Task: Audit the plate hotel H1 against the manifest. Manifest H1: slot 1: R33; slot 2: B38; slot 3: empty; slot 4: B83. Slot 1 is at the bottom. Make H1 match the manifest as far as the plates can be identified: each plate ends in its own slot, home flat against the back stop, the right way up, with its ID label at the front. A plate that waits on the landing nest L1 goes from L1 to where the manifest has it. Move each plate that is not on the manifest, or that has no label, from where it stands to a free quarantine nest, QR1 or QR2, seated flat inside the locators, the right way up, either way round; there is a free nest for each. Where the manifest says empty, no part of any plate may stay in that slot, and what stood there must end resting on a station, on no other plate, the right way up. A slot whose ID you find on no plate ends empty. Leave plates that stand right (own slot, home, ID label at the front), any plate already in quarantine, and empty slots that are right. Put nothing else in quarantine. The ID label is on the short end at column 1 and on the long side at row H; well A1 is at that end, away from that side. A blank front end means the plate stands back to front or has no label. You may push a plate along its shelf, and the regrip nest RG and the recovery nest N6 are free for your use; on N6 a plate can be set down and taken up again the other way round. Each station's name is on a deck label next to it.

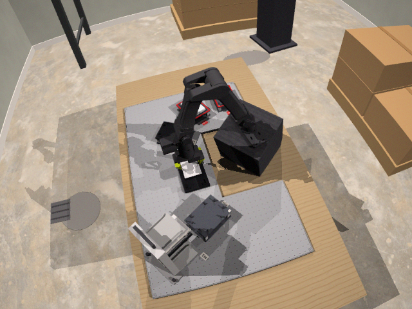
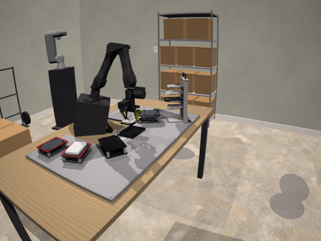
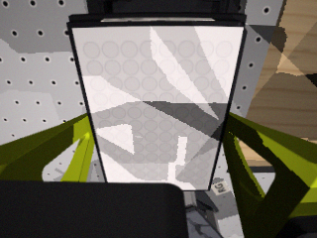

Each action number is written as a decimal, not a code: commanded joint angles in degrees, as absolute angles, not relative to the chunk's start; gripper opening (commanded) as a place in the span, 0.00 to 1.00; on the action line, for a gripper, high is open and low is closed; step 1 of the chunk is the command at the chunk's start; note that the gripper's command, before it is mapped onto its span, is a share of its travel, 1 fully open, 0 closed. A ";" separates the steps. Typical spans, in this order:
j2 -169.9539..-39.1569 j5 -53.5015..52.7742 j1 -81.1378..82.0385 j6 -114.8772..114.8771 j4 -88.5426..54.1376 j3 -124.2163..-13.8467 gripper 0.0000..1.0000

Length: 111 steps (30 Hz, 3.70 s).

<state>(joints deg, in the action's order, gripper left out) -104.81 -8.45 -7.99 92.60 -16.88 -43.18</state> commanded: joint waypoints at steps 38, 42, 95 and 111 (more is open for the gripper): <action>-107.43 -7.60 -6.89 93.35 -12.60 -41.48 0.86; -108.05 -7.59 -7.11 93.40 -11.95 -41.20 0.86; -115.42 -7.41 -6.08 94.30 -4.77 -43.20 0.86; -117.73 -7.36 -5.75 94.56 -2.63 -43.54 0.86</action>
